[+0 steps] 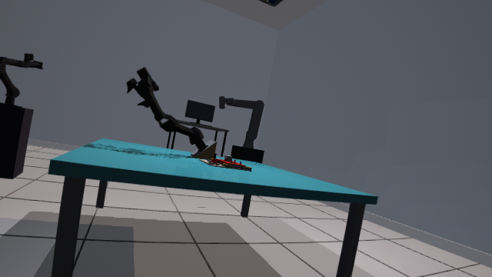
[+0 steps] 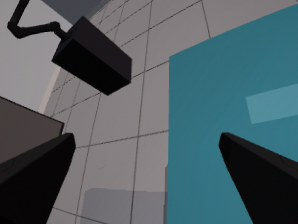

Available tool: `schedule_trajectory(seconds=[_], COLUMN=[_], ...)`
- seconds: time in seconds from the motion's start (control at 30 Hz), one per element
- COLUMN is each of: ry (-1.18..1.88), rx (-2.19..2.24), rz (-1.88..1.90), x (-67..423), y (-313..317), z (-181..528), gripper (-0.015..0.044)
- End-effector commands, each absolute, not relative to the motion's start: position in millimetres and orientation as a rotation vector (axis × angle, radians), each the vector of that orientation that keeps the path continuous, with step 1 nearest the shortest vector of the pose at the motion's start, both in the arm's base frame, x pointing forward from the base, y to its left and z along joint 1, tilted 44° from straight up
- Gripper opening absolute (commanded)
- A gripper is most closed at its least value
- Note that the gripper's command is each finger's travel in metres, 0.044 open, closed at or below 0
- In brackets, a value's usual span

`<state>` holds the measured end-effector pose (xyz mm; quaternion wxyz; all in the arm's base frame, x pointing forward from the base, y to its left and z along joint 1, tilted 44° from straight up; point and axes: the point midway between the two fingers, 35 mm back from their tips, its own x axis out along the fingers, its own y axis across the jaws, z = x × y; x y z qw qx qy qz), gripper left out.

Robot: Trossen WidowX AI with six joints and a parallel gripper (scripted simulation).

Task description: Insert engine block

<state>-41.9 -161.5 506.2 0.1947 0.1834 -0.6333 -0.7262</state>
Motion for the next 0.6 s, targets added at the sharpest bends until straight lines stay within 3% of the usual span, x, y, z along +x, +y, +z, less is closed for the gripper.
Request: schedule_trajectory(seconds=[0.0, 0.57], ry=[-1.909, -2.518], rx=[0.453, 0.158], rz=[-2.093, -2.234], x=[-74, -153], y=[-129, 26], z=[506, 481], gripper=[0.044, 0.044])
